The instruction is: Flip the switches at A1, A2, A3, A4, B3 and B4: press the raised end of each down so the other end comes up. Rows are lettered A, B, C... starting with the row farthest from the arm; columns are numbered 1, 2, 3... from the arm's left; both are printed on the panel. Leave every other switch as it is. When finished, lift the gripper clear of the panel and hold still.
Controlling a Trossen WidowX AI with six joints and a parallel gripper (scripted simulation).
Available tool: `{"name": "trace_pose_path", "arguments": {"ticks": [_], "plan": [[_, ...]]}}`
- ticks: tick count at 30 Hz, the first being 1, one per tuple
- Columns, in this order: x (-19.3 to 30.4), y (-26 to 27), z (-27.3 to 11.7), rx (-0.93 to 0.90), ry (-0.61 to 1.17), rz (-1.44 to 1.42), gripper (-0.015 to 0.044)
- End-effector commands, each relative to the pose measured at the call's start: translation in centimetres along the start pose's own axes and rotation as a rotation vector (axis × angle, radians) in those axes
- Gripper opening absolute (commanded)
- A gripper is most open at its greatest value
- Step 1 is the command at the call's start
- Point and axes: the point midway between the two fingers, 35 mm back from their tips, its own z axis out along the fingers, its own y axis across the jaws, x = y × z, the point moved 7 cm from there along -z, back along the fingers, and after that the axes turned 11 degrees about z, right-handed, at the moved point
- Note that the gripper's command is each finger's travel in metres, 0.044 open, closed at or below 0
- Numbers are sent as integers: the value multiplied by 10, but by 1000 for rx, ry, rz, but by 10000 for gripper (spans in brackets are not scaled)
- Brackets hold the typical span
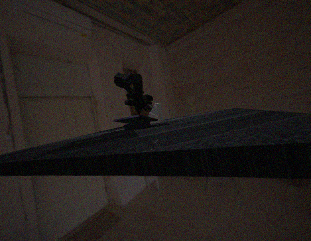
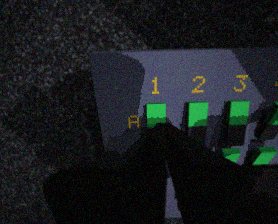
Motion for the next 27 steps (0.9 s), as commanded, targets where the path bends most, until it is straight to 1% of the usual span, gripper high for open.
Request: {"name": "trace_pose_path", "arguments": {"ticks": [1,7,11,15,17,20,27], "plan": [[2,2,-52,-25,-36,3,0],[3,-1,-56,-25,-37,3,0],[15,-30,-54,-23,-37,1,0],[15,-31,-54,-23,-37,1,0],[16,-31,-46,-25,-42,1,0],[17,-31,-21,-27,-62,2,0],[16,-31,-14,-27,-64,2,0]]}}
